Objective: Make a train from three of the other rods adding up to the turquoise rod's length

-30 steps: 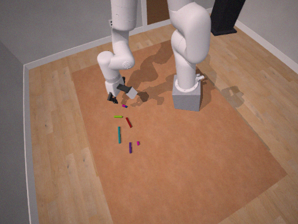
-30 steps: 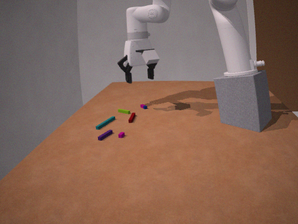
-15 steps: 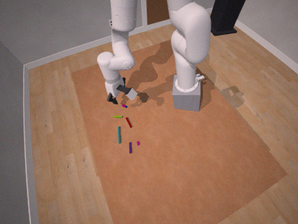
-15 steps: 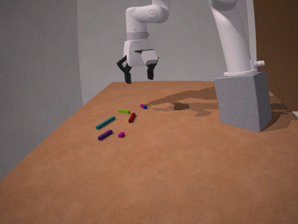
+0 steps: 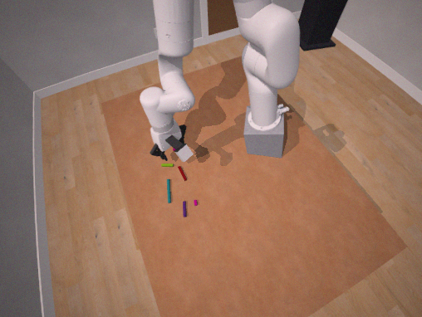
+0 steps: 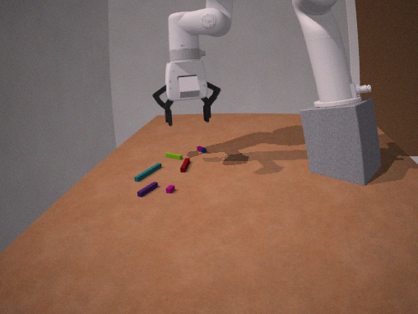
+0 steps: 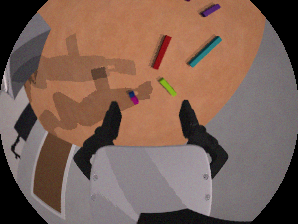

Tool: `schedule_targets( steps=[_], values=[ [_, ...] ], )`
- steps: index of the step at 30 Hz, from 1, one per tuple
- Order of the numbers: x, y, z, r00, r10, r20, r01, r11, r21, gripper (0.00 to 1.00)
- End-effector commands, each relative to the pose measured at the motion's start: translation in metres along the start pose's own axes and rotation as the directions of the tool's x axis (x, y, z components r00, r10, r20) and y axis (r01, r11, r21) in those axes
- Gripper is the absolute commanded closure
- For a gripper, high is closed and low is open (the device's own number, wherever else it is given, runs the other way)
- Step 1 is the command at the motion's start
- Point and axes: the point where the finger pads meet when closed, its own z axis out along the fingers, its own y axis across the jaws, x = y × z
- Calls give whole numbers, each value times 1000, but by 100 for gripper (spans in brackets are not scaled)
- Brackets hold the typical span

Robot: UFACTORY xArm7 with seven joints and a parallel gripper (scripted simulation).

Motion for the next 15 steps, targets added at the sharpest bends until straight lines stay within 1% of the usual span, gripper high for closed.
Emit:
schedule_targets(
  steps=[1,9,15],
  values=[
    [25,14,7,986,158,50,-159,987,8,0],
    [54,23,13,948,315,51,-315,949,-5,0],
    [58,24,14,940,337,51,-337,941,-8,0]
  ],
)
